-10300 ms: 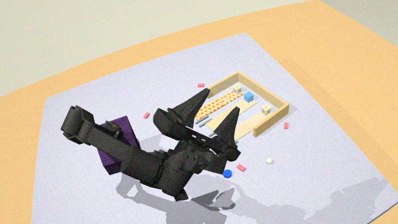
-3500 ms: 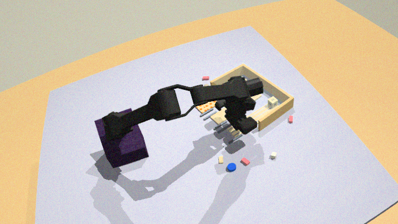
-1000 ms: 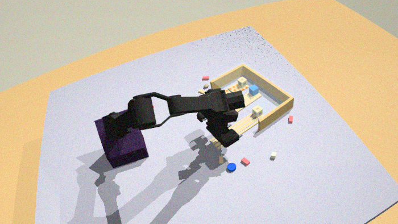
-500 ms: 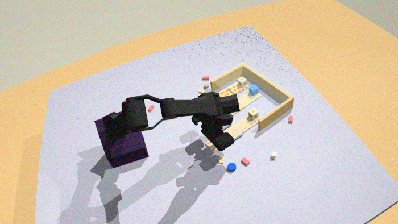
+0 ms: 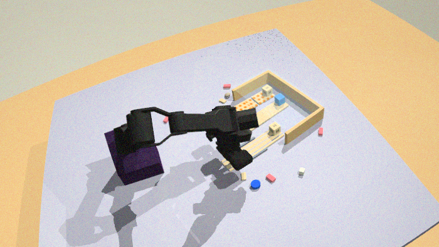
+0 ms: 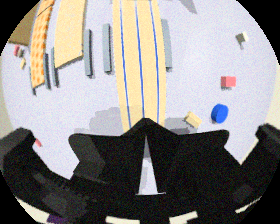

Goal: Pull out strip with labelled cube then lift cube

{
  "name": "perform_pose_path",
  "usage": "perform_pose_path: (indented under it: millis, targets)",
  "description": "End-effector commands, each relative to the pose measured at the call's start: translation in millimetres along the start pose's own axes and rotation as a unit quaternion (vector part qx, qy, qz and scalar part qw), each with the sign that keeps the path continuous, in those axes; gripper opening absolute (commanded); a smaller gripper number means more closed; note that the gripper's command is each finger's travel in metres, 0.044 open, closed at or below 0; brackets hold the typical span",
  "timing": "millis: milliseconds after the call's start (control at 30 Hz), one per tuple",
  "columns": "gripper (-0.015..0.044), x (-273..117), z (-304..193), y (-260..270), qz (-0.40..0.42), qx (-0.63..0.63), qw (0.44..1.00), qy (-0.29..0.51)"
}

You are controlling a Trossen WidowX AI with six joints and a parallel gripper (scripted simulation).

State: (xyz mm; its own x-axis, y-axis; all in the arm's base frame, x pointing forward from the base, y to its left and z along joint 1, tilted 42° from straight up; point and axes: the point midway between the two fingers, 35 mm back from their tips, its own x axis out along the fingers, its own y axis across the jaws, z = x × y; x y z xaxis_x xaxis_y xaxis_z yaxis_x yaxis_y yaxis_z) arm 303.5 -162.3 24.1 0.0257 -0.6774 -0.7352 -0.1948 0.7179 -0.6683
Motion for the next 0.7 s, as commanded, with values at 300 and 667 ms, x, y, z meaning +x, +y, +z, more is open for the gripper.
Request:
perform_pose_path:
  millis: [300, 667]
  targets:
    - [0.0, 5.9, -26.0, -0.7, 0.002, -0.001, 1.0, 0.014]
    - [0.0, 5.5, -42.2, -1.1, 0.002, -0.001, 1.0, 0.014]
